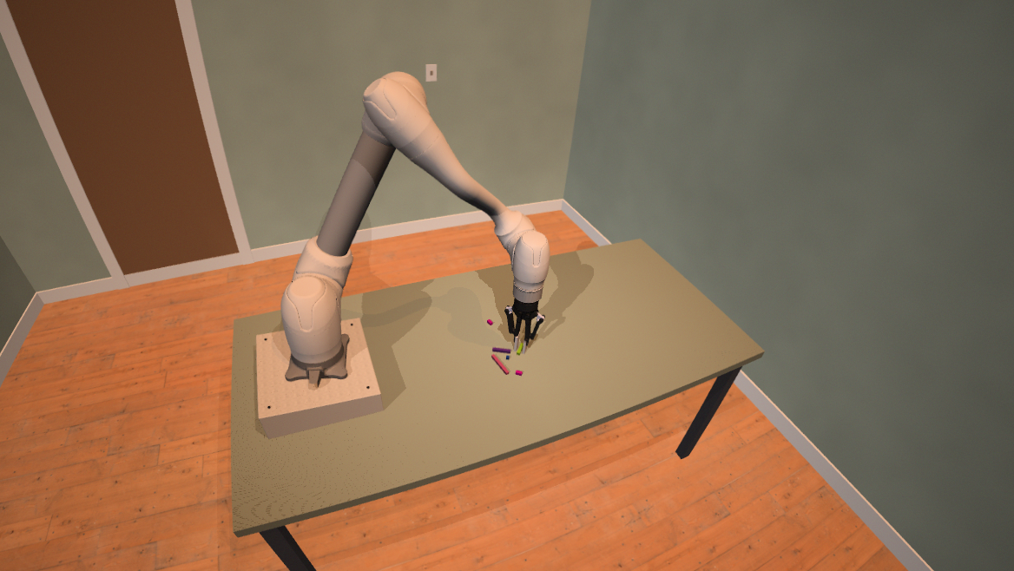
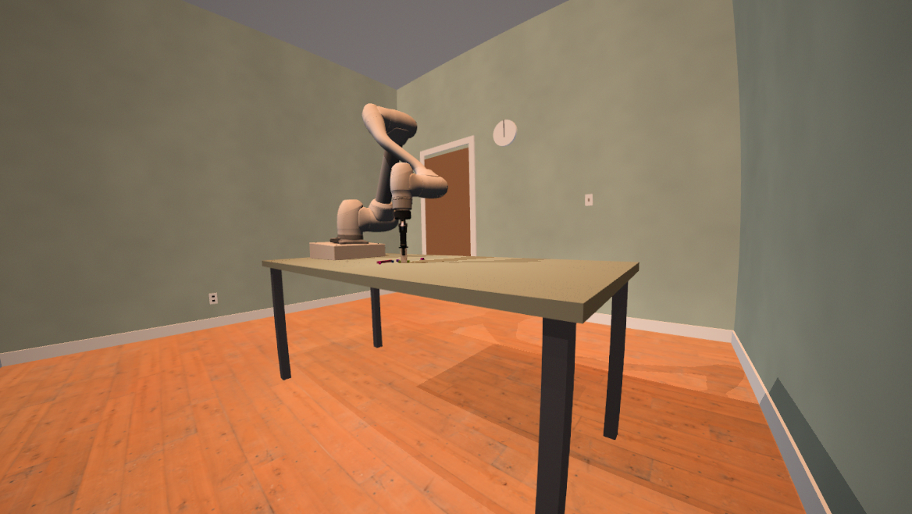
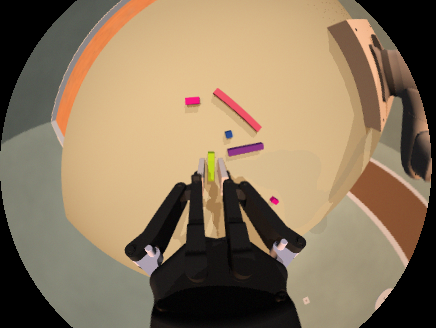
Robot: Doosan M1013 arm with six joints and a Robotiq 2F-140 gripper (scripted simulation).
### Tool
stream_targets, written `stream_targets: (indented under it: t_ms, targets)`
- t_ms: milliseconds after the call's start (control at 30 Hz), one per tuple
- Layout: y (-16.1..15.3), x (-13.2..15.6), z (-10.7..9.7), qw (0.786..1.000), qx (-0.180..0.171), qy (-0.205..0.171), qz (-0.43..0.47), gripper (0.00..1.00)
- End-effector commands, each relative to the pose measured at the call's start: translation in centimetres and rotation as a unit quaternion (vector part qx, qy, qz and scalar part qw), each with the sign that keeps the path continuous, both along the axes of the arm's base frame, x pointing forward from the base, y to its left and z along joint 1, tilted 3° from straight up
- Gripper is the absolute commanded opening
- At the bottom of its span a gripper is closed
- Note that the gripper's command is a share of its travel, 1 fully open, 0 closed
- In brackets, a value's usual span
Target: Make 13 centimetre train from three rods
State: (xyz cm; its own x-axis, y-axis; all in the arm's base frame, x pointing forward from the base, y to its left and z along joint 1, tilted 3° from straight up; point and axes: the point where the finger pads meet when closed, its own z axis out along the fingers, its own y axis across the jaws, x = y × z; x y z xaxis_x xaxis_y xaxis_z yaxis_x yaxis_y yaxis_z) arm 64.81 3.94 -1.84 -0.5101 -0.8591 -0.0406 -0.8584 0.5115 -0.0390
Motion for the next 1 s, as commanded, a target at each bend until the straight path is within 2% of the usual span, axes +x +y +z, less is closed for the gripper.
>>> stream_targets:
  t_ms: [0, 867, 900, 967]
  targets:
    - [0.0, 0.0, 0.01, 1.0, 0.0, 0.0, 0.0, 0.15]
    - [0.0, 0.0, 0.01, 1.0, 0.0, 0.0, 0.0, 0.15]
    - [0.0, 0.0, 0.01, 1.0, 0.0, 0.0, 0.0, 0.03]
    - [0.0, 0.0, 0.01, 1.0, 0.0, 0.0, 0.0, 0.03]
